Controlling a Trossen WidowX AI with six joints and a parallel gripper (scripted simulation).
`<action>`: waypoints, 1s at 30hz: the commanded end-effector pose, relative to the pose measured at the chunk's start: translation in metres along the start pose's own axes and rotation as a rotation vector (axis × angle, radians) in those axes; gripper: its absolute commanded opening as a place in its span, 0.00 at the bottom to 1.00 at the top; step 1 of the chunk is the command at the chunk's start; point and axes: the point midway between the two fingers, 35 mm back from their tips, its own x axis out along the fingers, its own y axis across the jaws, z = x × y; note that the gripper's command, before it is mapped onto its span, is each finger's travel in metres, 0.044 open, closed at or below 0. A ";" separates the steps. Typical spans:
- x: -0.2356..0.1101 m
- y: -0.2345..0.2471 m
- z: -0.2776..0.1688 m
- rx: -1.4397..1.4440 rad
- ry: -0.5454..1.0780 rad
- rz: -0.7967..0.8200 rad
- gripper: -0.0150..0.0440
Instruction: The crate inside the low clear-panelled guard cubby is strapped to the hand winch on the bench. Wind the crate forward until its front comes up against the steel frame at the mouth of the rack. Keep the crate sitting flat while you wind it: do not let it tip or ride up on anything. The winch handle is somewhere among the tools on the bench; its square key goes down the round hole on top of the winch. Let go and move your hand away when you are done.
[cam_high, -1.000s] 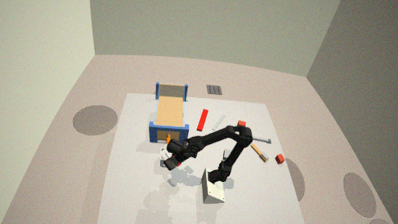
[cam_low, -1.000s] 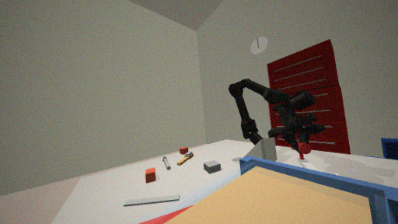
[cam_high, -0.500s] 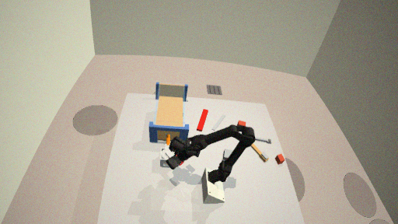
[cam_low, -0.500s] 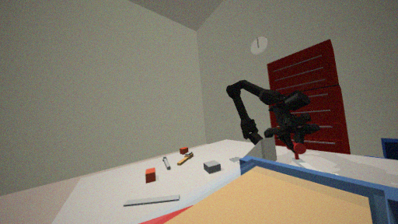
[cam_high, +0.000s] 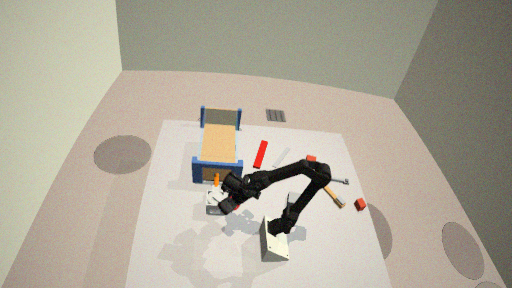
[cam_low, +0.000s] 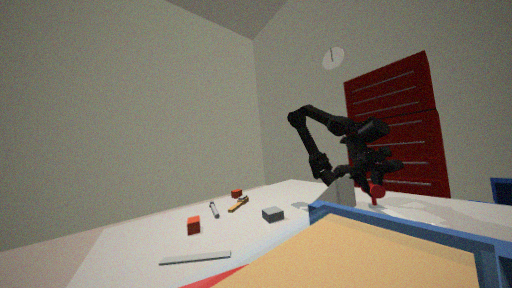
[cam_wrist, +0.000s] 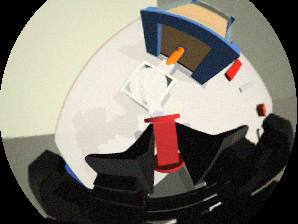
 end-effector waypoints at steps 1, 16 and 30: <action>0.002 -0.014 0.001 0.000 -0.004 -0.039 0.25; 0.001 -0.010 0.001 0.001 0.000 -0.008 0.65; -0.010 -0.009 0.007 0.001 0.000 -0.008 1.00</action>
